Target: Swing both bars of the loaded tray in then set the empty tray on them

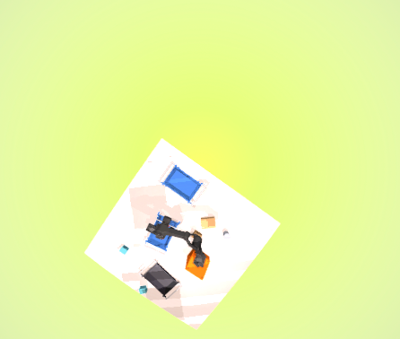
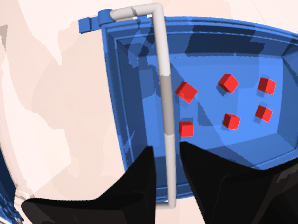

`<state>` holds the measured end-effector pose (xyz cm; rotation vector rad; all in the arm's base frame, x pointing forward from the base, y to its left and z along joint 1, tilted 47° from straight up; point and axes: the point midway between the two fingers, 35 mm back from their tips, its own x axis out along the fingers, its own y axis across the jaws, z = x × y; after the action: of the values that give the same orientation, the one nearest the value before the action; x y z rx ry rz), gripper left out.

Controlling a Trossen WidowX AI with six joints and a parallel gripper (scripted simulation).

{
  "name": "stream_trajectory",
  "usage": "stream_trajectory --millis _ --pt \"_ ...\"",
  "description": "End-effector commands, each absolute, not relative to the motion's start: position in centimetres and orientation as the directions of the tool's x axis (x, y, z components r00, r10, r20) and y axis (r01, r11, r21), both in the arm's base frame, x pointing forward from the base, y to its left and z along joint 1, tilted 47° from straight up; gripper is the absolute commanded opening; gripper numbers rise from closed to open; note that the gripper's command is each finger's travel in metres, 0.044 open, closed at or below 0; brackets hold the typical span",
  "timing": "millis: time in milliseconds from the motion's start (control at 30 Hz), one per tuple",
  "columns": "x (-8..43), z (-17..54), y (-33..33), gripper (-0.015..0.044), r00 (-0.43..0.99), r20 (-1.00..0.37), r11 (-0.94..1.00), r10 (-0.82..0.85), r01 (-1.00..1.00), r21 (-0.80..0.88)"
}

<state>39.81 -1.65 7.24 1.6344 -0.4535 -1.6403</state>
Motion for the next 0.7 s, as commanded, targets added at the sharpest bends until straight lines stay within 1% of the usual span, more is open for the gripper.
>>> stream_trajectory --millis 0,433,567,600,667 --pt "39.8 7.2 -1.7 0.0086 0.111 -0.688 -0.645 -0.717 0.266 0.716" --pt "39.8 7.2 -1.7 0.0086 0.111 -0.688 -0.645 -0.717 0.266 0.716" --pt "39.6 9.0 0.0 0.0086 0.133 -0.700 -0.654 -0.702 0.268 0.707" --pt "39.6 7.5 -1.2 0.0086 0.108 -0.691 -0.641 -0.715 0.292 0.710" --pt "39.7 6.6 -0.1 0.0086 0.110 -0.695 -0.593 -0.711 0.438 0.676"
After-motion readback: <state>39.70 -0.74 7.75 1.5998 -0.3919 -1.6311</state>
